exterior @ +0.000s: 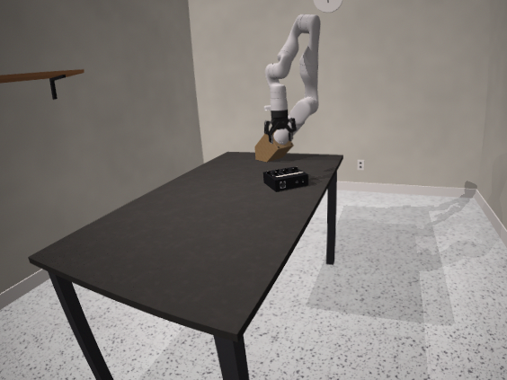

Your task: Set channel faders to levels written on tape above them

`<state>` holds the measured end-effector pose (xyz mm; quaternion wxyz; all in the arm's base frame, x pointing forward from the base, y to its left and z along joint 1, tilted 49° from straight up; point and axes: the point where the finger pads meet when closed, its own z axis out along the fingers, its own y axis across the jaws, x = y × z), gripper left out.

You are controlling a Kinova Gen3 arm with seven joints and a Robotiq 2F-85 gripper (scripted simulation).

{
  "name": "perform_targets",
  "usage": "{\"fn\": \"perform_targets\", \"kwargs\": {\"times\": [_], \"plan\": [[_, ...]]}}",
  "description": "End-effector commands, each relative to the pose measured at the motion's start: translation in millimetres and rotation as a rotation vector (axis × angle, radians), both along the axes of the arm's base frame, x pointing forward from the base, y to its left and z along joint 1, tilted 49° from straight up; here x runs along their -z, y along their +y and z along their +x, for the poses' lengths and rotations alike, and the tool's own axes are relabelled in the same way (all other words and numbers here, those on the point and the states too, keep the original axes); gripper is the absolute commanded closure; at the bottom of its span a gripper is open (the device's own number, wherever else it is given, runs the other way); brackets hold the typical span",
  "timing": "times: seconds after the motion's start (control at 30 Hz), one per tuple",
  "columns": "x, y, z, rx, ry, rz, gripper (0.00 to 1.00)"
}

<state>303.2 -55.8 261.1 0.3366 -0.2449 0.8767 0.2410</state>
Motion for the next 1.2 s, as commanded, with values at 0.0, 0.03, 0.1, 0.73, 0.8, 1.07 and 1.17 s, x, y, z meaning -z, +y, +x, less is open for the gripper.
{"fn": "perform_targets", "kwargs": {"times": [0.0,0.03,0.1,0.73,0.8,1.07,1.17], "plan": [[-0.1,-0.4,0.1,0.001,0.000,0.000,0.00],[-0.1,-0.4,0.1,0.001,0.000,0.000,0.00],[-0.1,-0.4,0.1,0.001,0.000,0.000,0.00],[-0.1,-0.4,0.1,0.001,0.000,0.000,0.00],[-0.1,-0.4,0.1,0.001,0.000,0.000,0.00],[-0.1,-0.4,0.1,0.001,0.000,0.000,0.00],[-0.1,-0.4,0.1,0.001,0.000,0.000,0.00]]}}
